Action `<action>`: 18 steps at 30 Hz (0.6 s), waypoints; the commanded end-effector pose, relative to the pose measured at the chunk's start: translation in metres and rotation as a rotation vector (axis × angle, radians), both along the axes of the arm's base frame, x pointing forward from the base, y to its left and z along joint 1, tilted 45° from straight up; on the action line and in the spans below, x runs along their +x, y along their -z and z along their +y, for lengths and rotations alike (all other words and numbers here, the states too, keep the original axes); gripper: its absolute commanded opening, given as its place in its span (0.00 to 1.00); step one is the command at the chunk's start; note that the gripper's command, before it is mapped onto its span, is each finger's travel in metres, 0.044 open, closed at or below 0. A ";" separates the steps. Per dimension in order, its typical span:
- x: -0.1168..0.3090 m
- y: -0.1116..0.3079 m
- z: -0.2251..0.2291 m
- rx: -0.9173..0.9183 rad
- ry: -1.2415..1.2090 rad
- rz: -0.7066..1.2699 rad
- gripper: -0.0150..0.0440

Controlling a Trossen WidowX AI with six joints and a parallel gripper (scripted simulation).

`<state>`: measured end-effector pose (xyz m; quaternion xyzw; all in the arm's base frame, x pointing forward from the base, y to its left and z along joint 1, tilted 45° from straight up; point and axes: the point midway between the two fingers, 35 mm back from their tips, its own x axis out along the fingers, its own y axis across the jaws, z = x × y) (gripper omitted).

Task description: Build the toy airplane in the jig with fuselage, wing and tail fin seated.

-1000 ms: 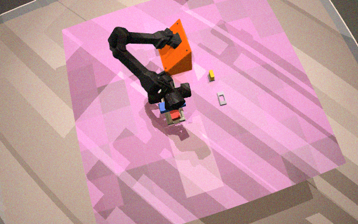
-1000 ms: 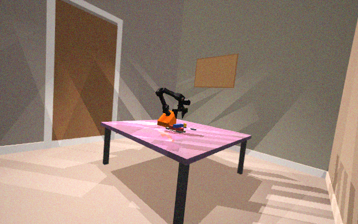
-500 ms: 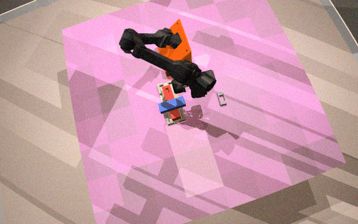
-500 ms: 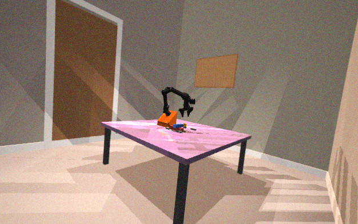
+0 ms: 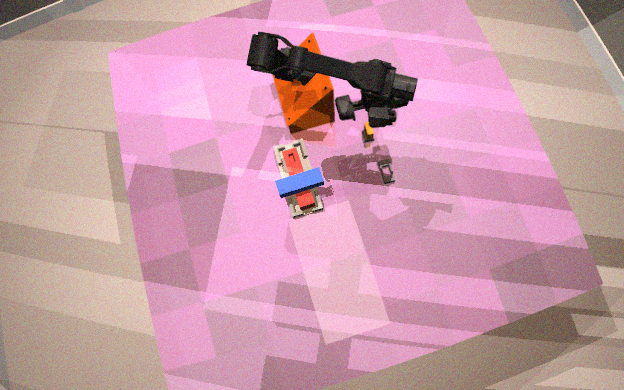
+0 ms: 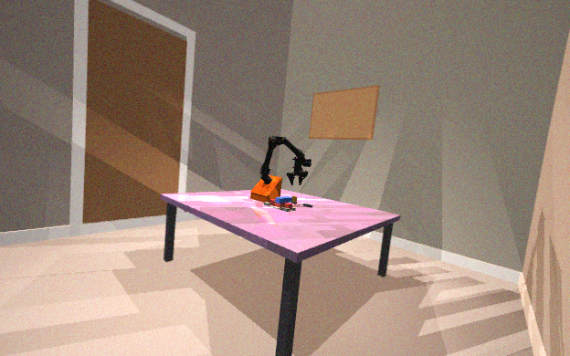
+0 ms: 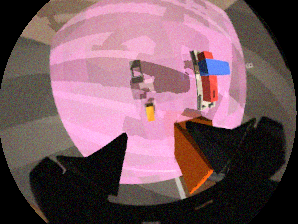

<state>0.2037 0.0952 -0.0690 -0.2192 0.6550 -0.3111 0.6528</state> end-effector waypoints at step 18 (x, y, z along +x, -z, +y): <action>-0.009 0.055 -0.049 -0.005 0.012 -0.004 1.00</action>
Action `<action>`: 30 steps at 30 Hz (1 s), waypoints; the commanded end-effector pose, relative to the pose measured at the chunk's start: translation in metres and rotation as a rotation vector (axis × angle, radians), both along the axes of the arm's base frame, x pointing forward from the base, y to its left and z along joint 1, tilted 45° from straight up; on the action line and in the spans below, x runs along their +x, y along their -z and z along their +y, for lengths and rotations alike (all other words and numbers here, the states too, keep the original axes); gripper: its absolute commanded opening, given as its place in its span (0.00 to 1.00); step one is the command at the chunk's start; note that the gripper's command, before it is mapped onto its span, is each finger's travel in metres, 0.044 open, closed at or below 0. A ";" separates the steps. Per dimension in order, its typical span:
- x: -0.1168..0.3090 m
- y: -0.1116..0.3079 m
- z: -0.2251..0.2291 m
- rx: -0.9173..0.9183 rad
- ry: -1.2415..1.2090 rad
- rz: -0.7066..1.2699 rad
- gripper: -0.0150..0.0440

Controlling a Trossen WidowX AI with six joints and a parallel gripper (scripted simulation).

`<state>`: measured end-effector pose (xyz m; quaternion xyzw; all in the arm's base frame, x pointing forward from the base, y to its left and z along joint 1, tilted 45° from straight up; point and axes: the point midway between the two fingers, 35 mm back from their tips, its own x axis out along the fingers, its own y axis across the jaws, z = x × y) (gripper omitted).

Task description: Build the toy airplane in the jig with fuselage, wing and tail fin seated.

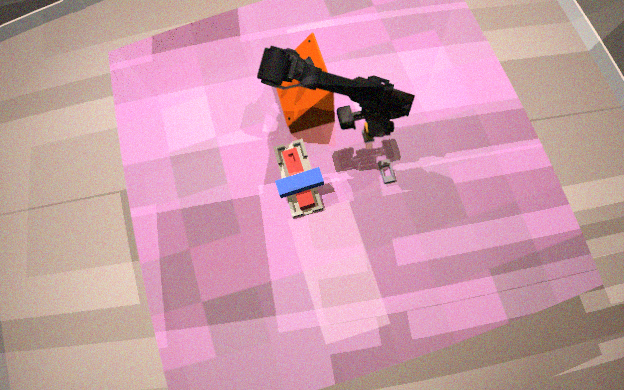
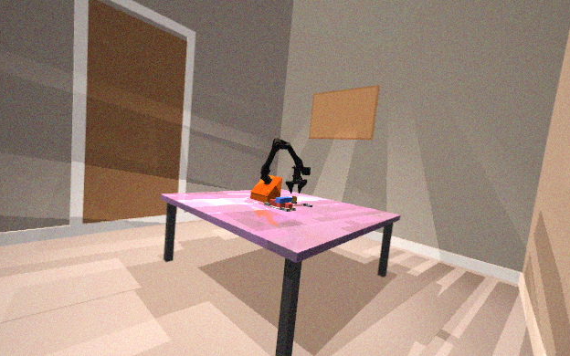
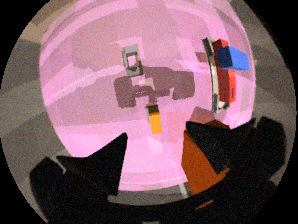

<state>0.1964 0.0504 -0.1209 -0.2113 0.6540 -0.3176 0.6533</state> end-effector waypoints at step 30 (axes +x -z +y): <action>-0.004 0.036 -0.038 -0.009 -0.007 0.006 1.00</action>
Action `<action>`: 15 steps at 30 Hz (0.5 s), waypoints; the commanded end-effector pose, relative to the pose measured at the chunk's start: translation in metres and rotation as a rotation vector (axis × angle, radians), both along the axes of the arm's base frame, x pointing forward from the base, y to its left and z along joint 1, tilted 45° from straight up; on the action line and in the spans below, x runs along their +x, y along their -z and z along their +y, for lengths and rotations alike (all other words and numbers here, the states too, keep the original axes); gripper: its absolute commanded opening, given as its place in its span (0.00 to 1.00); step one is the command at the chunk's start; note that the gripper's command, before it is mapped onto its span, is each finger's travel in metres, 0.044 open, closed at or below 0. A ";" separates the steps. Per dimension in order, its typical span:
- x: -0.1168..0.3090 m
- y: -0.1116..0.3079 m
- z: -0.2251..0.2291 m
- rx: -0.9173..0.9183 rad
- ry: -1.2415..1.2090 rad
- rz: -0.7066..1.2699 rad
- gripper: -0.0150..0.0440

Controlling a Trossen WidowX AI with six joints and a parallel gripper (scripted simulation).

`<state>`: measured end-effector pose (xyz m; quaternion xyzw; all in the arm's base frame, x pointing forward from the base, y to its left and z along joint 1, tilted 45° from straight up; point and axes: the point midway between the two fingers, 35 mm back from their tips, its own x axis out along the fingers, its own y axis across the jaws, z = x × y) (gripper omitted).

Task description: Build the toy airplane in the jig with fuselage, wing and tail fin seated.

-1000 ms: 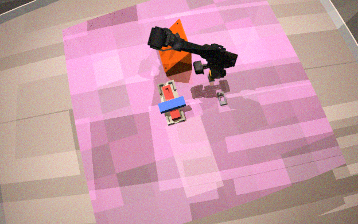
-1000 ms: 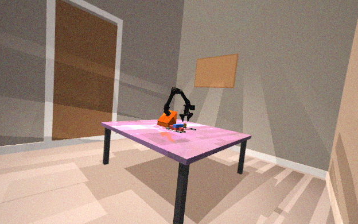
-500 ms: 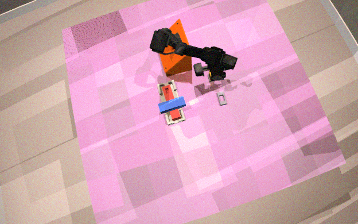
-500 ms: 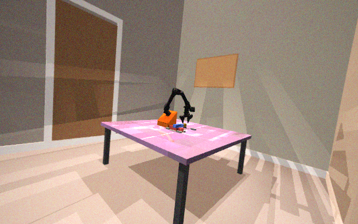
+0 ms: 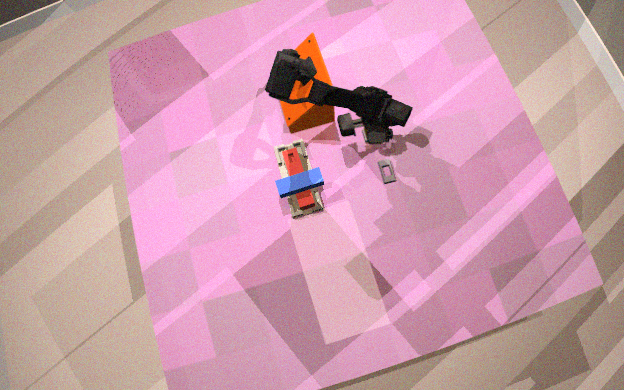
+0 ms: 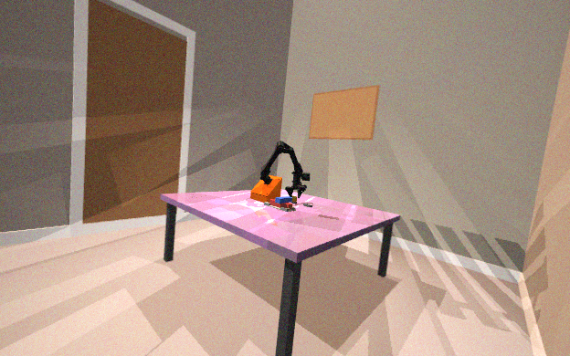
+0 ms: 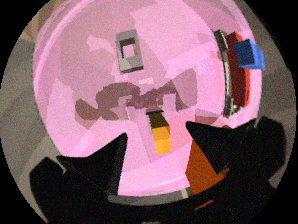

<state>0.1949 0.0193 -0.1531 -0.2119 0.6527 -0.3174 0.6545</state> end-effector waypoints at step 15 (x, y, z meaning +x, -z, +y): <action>-0.004 0.008 -0.011 -0.009 -0.004 0.009 0.56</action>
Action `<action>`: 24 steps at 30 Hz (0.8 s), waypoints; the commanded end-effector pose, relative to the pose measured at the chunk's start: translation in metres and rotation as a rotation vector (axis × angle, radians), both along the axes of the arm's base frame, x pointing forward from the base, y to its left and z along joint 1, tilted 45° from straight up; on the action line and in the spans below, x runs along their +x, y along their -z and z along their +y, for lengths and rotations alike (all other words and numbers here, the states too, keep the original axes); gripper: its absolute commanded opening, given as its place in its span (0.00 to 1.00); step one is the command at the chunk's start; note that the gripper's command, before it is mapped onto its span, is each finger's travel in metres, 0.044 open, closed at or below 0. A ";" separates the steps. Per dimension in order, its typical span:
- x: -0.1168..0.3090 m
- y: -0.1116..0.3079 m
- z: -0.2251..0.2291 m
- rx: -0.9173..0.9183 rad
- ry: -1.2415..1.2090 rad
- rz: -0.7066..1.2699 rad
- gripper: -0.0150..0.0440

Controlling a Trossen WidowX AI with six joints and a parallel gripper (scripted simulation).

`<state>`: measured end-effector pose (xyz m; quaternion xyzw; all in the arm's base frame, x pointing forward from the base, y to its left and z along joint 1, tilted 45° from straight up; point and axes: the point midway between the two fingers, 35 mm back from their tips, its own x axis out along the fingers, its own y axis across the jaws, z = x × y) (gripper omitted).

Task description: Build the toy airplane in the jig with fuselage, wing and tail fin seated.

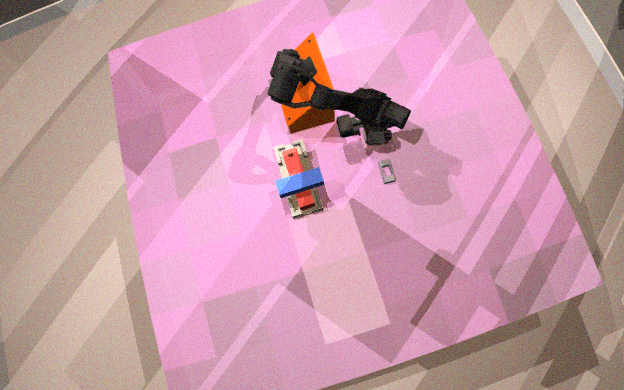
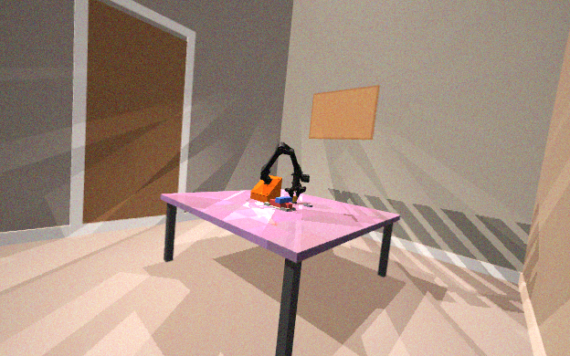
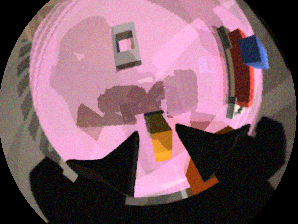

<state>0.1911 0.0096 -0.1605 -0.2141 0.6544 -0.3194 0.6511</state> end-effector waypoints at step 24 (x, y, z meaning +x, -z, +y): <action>0.004 -0.013 0.015 0.005 -0.006 0.015 0.25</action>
